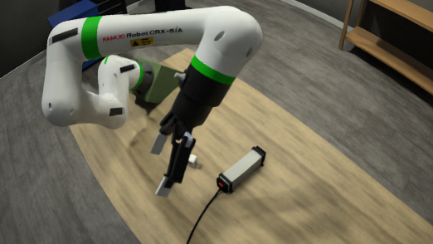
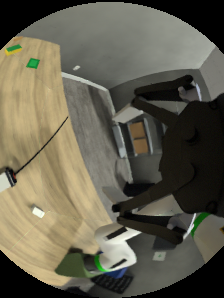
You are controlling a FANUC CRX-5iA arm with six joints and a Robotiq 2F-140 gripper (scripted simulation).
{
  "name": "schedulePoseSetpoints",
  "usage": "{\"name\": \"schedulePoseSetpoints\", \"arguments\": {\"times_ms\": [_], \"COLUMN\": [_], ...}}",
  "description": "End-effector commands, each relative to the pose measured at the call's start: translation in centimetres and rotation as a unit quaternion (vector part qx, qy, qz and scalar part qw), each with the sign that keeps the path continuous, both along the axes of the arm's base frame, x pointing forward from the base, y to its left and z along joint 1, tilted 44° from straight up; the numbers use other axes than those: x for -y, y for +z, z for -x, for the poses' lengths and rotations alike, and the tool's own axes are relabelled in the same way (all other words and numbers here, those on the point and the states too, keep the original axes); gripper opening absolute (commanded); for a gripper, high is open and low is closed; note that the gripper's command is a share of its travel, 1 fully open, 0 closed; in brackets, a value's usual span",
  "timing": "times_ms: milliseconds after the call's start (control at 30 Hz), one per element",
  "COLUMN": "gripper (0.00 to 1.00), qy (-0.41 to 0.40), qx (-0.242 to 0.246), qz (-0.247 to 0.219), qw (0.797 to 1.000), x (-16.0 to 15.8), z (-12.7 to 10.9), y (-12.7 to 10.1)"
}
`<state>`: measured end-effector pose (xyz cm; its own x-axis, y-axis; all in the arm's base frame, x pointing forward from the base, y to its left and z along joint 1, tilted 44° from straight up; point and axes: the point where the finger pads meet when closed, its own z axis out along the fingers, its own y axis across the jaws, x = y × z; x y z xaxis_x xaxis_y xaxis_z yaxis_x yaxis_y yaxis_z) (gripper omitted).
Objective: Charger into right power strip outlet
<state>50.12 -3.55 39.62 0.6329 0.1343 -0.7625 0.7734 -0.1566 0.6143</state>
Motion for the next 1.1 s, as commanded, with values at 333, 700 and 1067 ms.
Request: {"name": "schedulePoseSetpoints", "arguments": {"times_ms": [333,700,1067], "gripper": [1.00,1.00,1.00], "qy": [0.001,0.000,-0.012], "qx": [0.001,0.006,0.115], "qz": [0.000,-0.001,-0.013], "qw": [1.000,1.000,0.993], "x": [-0.1,0.0,0.3], "z": [0.0,0.0,0.0], "y": [0.1,0.0,-1.6]}}
